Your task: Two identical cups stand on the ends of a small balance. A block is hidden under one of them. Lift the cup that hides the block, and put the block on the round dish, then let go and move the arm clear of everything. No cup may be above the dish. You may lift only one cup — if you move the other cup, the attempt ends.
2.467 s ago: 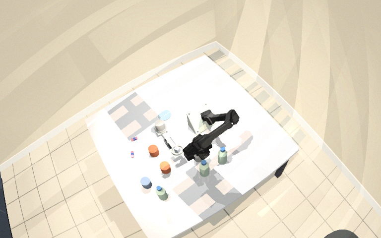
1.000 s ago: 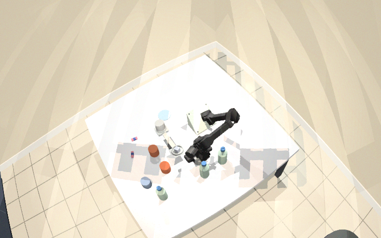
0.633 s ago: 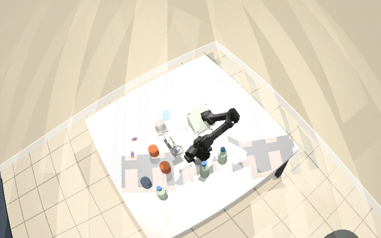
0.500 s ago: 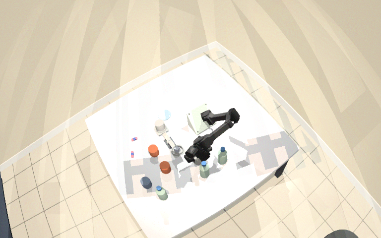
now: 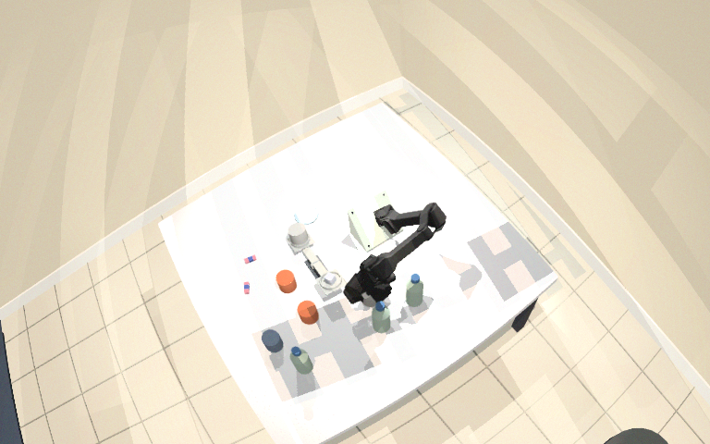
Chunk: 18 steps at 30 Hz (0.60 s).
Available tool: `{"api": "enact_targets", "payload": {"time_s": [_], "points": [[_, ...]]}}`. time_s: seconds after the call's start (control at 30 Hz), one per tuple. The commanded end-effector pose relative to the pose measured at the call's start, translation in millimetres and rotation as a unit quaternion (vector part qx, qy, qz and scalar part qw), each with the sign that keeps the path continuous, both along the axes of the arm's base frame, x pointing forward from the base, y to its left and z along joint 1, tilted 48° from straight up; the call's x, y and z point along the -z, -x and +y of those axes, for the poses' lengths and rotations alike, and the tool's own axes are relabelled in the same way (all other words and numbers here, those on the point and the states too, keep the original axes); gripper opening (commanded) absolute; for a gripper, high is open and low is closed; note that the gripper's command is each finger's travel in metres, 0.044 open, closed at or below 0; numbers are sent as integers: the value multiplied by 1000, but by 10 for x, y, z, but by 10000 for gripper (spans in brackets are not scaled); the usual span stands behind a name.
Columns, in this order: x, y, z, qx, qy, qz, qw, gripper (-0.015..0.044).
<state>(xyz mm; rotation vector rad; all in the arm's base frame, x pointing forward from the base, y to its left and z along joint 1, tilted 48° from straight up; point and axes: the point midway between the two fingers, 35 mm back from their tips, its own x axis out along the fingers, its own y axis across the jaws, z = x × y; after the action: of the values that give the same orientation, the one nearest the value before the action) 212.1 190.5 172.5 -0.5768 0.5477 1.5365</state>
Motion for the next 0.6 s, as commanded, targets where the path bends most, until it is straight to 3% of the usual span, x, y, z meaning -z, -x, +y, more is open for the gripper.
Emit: {"api": "enact_targets", "payload": {"time_s": [0.0,0.27,0.4,0.57], "points": [[-4,-1,0,0,0,-1,1000,236],[-54,-10,-74,-1,3,0,1000,440],[-326,3,-418,-5,7,8,1000,440],[-342,7,-435,-5,7,9,1000,440]]}}
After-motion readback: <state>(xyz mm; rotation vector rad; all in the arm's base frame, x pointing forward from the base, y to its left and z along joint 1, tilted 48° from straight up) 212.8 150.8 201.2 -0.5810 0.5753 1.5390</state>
